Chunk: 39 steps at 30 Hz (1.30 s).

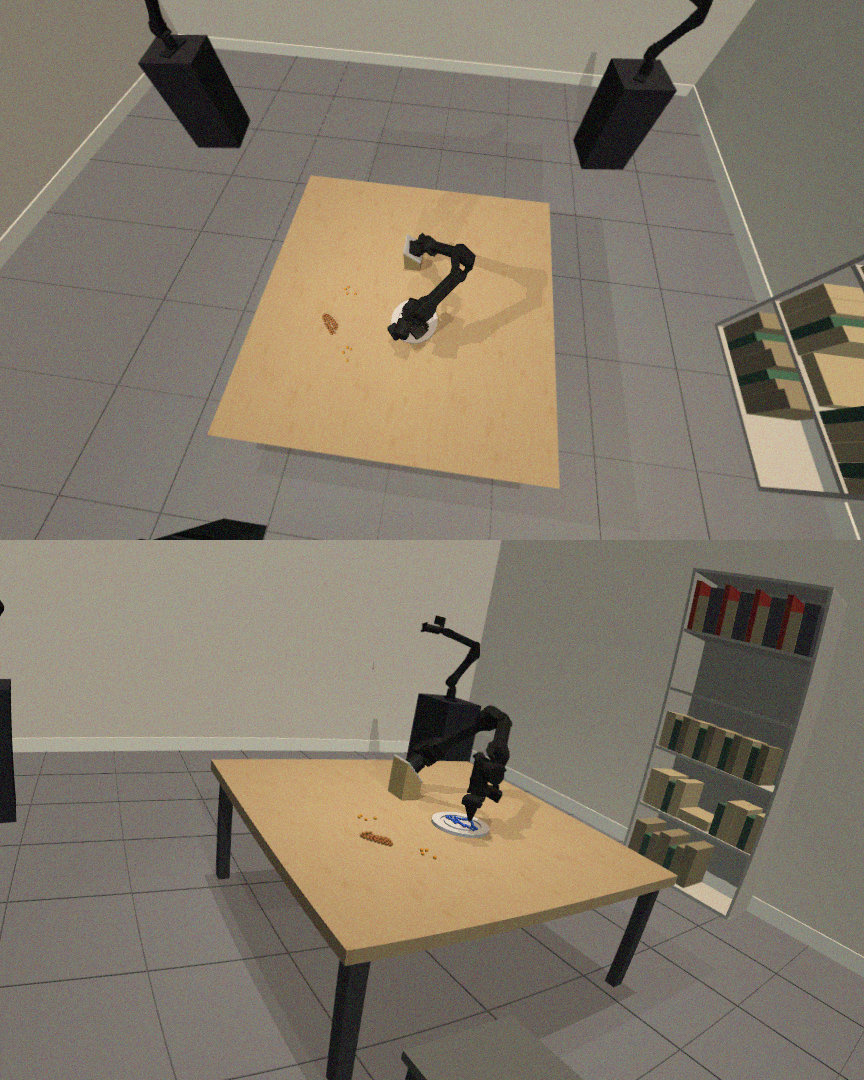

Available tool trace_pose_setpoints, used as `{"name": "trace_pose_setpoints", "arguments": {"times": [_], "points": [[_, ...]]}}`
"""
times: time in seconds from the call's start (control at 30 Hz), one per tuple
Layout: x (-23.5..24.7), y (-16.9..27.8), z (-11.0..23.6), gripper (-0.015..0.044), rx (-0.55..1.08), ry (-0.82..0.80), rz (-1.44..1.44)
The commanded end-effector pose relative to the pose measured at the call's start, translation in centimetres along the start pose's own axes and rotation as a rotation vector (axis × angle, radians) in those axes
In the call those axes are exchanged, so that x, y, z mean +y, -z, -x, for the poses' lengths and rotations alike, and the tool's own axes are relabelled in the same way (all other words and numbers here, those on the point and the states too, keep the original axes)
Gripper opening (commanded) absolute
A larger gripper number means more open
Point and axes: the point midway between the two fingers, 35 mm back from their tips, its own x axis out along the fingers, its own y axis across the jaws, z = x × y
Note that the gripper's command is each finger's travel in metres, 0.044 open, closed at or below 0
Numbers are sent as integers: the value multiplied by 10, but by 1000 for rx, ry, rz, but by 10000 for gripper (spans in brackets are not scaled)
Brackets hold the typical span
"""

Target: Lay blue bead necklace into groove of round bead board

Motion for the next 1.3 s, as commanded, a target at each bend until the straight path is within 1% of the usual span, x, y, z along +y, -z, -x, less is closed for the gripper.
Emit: {"name": "trace_pose_setpoints", "arguments": {"times": [0.0, 0.47, 0.63, 0.77, 0.8, 1.27], "points": [[1, 1, -7, 120, 2, -4, -4], [3, 2, -29, 120, 4, -10, -5], [3, 2, -30, 120, 4, -10, -5], [2, 1, -28, 15, 5, -6, 0], [2, 1, -28, 0, 5, -6, 0], [2, 1, -28, 0, 5, -6, 0]]}}
